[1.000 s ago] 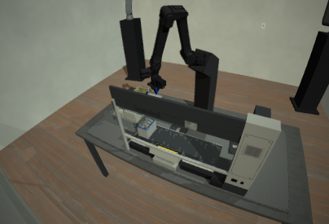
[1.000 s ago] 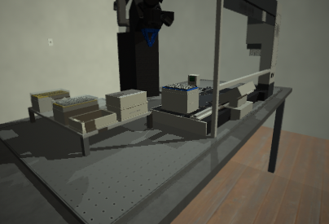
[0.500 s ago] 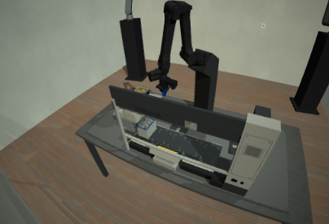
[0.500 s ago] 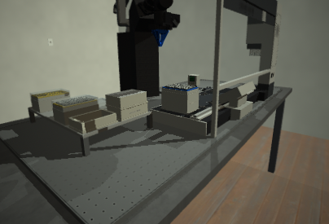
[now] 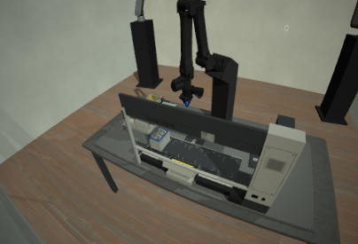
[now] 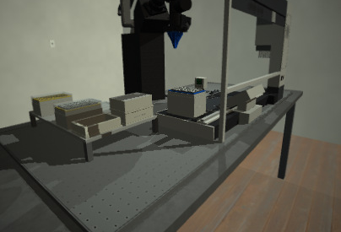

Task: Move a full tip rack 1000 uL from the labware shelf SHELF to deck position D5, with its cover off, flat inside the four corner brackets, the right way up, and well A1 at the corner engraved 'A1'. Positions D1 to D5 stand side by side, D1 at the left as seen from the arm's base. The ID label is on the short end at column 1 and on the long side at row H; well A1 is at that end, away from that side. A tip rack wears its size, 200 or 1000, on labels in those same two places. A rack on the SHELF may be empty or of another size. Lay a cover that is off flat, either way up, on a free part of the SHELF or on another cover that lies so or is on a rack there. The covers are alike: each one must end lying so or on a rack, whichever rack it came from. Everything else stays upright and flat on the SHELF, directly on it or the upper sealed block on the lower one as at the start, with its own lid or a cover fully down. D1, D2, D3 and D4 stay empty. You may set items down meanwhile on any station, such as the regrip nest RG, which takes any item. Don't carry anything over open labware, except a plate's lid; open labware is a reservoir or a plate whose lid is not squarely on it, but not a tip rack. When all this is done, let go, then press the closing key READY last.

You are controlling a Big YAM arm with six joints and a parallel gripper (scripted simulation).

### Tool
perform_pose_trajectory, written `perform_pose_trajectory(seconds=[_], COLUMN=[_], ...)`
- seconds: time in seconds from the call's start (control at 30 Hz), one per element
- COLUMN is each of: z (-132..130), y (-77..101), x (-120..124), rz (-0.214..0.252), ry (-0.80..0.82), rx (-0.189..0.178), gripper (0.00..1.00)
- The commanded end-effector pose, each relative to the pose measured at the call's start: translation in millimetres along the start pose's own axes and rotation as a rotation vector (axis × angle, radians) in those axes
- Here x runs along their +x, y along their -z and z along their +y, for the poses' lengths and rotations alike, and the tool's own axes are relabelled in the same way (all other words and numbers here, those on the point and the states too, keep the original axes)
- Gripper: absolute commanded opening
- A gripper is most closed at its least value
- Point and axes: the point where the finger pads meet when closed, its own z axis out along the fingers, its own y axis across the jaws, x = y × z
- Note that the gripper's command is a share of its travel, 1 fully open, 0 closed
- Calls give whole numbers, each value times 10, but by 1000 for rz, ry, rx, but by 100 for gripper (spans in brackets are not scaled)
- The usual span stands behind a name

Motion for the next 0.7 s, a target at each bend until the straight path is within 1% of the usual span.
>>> perform_pose_trajectory(seconds=[0.0, 0.13, 0.2, 0.57, 0.67], z=[-37, 0, 0, -3, -62], y=[11, -6, -6, 14, 15], x=[-189, -413, -413, -964, -1105], rz=[-18, -26, -26, -27, -25], ry=[29, 30, 30, 33, 31], rx=[22, 6, 6, 3, 11], gripper=[0, 0, 0, 0, 0])
